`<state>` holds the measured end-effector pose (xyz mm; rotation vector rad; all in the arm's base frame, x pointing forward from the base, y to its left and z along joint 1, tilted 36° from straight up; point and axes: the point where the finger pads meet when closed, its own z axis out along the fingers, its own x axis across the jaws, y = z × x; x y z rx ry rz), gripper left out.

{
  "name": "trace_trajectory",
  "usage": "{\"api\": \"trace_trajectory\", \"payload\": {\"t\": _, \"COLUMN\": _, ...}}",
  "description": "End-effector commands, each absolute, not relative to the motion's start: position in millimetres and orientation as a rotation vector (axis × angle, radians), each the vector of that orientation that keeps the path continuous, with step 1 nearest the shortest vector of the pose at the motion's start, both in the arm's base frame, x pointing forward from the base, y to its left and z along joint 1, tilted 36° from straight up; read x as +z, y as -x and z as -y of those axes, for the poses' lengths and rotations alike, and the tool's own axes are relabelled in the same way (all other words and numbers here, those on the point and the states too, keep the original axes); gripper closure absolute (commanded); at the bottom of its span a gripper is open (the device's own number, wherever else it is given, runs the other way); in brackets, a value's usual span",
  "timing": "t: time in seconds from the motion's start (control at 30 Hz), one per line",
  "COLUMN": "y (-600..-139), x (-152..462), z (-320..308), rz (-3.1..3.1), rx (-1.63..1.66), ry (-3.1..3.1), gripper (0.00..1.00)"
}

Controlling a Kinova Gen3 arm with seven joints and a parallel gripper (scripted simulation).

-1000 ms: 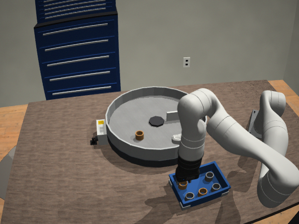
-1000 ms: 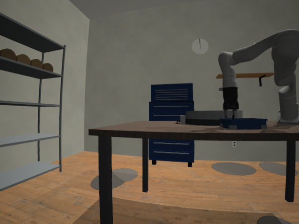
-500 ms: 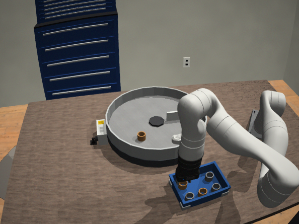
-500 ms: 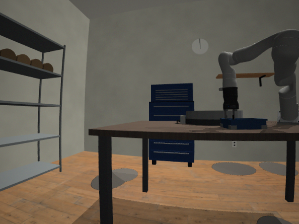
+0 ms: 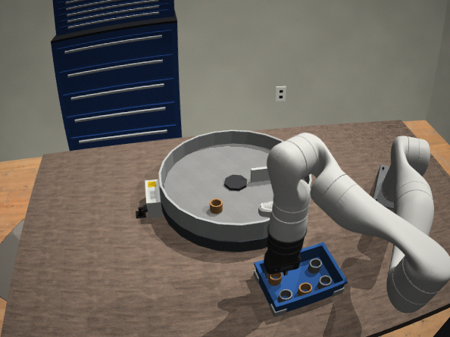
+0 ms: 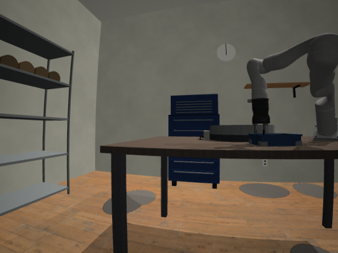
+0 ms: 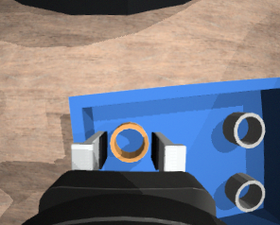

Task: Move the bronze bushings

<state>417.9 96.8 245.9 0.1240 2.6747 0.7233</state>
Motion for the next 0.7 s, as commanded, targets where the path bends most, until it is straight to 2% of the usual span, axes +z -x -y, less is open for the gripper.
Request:
{"api": "trace_trajectory", "payload": {"t": 0.0, "y": -420.5, "x": 244.3, "z": -95.4, "rz": -2.668, "rx": 0.716, "ry": -0.121, "gripper": 0.24}}
{"api": "trace_trajectory", "payload": {"t": 0.67, "y": -428.8, "x": 226.0, "z": -105.7, "rz": -2.667, "rx": 0.717, "ry": -0.122, "gripper": 0.24}}
